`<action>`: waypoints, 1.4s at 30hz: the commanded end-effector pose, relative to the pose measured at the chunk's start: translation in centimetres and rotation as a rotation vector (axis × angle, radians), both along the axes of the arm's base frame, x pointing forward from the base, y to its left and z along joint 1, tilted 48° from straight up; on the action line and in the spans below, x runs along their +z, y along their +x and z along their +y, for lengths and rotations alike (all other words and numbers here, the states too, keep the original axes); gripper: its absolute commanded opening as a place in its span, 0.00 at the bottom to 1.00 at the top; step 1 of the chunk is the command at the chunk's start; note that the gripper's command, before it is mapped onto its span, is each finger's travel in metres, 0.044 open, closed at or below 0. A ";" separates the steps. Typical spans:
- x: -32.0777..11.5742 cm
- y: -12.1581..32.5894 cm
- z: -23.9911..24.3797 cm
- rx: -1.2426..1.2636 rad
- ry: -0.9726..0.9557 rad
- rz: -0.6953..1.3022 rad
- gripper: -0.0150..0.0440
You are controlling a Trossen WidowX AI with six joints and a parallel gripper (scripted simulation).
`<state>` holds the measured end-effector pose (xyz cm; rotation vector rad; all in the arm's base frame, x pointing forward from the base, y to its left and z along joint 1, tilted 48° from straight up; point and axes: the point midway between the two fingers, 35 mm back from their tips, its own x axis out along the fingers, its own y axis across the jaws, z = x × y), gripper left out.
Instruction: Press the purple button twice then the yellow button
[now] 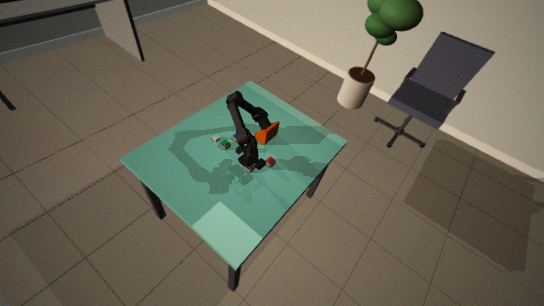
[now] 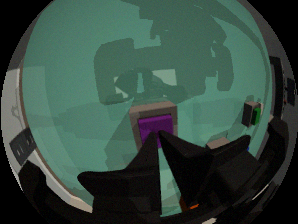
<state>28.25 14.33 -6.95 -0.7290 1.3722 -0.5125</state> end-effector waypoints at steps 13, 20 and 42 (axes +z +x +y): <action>-0.1 0.0 -0.1 0.006 -0.005 0.002 0.29; 2.1 -0.5 2.2 0.006 -0.003 0.003 0.29; 0.4 -0.1 0.4 0.006 -0.004 0.002 0.29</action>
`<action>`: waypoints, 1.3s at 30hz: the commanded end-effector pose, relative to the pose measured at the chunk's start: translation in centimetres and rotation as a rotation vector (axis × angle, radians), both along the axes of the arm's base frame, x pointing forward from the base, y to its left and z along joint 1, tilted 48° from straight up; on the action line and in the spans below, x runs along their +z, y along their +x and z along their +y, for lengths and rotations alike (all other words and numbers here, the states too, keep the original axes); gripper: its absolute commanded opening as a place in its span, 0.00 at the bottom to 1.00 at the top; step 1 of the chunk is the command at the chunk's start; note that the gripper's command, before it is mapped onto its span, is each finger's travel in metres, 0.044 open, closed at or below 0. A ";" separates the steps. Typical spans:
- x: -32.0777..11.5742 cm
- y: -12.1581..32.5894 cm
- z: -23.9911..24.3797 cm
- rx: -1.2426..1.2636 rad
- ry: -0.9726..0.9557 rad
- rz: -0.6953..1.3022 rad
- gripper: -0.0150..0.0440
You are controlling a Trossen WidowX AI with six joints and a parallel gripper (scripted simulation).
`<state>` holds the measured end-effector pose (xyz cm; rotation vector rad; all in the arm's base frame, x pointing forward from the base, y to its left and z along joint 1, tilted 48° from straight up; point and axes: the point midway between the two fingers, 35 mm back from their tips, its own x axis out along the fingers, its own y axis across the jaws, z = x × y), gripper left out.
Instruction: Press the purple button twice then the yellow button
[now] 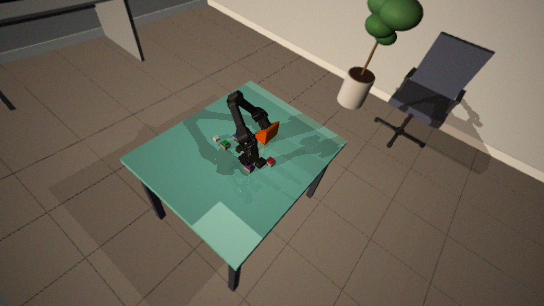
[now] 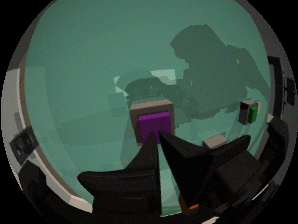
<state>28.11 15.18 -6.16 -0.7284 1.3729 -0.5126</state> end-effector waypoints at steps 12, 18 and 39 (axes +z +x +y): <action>-0.9 0.2 -1.0 0.006 -0.005 0.001 0.29; -0.9 0.2 -1.0 0.006 -0.005 0.001 0.29; 2.5 -0.5 2.7 0.007 0.000 0.002 0.29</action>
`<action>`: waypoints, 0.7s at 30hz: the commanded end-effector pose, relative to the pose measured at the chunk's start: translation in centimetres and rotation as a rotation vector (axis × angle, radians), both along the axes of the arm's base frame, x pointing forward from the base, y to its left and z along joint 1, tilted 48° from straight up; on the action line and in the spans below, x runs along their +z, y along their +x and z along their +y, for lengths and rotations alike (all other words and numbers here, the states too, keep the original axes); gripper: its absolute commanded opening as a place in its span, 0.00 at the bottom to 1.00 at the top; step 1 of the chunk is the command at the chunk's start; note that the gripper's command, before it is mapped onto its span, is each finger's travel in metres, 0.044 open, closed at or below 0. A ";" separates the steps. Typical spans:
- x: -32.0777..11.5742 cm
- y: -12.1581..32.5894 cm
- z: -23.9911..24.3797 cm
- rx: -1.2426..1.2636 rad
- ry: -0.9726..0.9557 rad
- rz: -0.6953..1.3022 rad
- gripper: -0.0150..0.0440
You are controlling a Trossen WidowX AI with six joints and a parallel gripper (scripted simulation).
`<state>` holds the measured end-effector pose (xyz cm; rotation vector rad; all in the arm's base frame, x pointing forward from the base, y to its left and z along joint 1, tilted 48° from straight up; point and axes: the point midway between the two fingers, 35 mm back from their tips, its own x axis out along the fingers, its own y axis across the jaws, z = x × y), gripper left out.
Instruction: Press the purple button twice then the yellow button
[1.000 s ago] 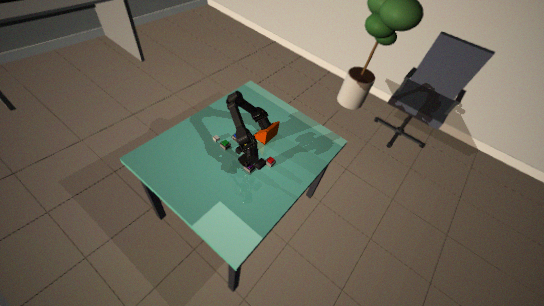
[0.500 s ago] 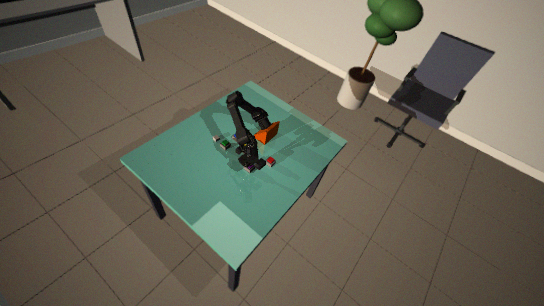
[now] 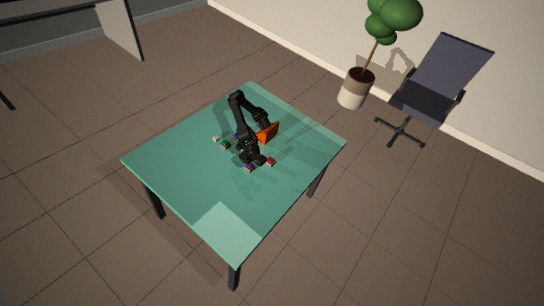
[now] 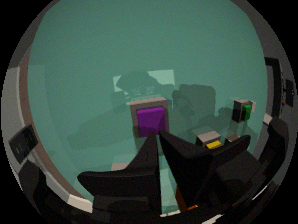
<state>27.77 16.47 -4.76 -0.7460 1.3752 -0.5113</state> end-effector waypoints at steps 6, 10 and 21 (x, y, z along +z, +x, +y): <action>4.1 -0.9 4.5 -0.002 0.009 -0.004 0.29; 4.3 -1.0 4.4 -0.002 0.009 -0.004 0.29; 11.6 -7.7 -4.0 -0.002 0.001 0.002 0.29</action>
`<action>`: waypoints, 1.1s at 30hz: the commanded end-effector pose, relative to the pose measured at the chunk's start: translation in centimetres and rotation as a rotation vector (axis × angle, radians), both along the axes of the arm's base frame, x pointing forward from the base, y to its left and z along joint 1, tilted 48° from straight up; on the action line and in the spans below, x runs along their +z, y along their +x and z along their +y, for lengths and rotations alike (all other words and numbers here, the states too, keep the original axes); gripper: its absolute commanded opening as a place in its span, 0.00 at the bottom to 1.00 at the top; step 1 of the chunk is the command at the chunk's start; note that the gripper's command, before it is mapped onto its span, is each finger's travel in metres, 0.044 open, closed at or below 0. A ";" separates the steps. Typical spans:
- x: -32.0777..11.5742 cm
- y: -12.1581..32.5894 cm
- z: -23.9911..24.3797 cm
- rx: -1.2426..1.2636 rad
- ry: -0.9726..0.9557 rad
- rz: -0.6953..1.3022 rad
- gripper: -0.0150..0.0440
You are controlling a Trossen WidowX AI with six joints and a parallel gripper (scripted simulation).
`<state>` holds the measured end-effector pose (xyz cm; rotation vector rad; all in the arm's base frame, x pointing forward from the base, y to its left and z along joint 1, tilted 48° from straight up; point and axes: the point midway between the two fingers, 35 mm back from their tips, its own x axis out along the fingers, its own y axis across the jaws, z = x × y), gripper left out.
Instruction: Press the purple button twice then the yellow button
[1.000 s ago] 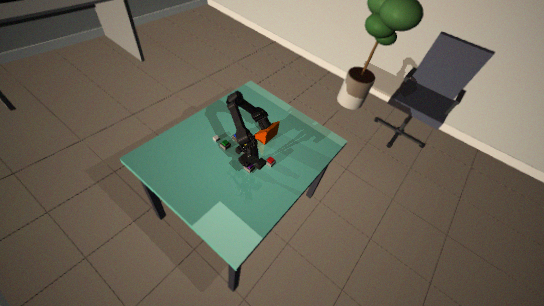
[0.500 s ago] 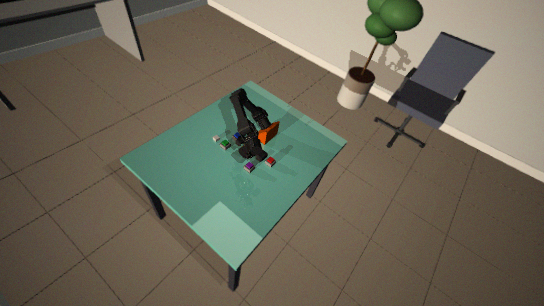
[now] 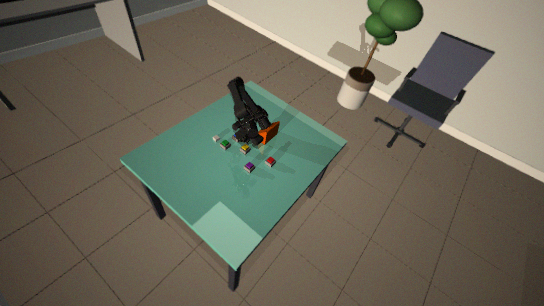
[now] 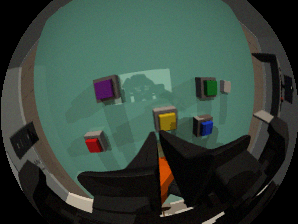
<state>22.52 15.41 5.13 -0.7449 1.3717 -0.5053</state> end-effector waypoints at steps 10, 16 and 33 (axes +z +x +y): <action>1.4 -2.7 -4.1 -0.006 -0.003 0.005 0.29; -2.2 -2.0 -8.0 -0.007 -0.005 0.003 0.29; -3.6 -1.7 -9.4 -0.006 -0.005 0.003 0.29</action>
